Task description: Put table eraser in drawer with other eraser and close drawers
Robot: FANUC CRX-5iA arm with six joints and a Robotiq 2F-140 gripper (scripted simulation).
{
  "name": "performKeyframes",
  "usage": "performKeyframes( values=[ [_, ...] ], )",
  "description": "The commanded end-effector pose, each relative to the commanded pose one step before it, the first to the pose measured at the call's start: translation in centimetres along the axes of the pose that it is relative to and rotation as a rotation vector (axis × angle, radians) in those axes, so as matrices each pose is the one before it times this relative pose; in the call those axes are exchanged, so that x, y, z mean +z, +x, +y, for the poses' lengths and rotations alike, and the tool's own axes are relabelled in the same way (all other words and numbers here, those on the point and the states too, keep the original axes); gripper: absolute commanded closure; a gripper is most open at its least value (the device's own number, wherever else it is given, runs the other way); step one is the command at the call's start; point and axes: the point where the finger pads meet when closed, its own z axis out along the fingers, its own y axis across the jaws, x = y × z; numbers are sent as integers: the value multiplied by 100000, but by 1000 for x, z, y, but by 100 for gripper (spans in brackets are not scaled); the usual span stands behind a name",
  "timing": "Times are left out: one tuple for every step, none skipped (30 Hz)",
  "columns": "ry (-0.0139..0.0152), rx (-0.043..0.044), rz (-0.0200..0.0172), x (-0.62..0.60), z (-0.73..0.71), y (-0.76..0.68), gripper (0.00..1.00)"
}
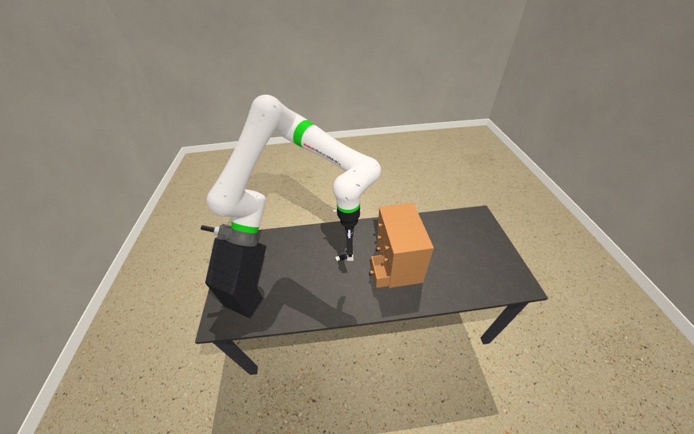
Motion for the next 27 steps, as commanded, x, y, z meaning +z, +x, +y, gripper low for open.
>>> performKeyframes(
  values=[
    [-25,3878,43,46,27,-167,0],
    [0,1356,0,25,9,-62,0],
    [0,1406,0,26,10,-64,0],
    [0,1457,0,27,11,-67,0],
    [0,1507,0,28,12,-69,0],
    [0,1558,0,29,14,-71,0],
    [0,1608,0,30,15,-73,0],
    [0,1658,0,31,17,-75,0],
    [0,1707,0,32,19,-77,0],
    [0,1757,0,33,21,-79,0],
    [0,1806,0,34,23,-80,0],
    [0,1854,0,34,25,-82,0],
    [0,1903,0,35,27,-84,0],
    [0,0,0,0,0,0,0],
    [0,0,0,0,0,0,0],
    [0,1950,0,36,29,-85,0],
    [0,1997,0,37,32,-87,0],
    [0,2044,0,38,34,-88,0],
    [0,2090,0,39,37,-89,0],
    [0,2135,0,40,40,-91,0],
    [0,2180,0,40,42,-91,0],
    [0,2224,0,41,45,-92,0],
    [0,2267,0,42,48,-93,0],
    [0,2310,0,43,51,-94,0],
    [0,2352,0,44,54,-94,0],
    [0,2392,0,44,58,-94,0],
    [0,2432,0,45,61,-95,0]
  ],
)
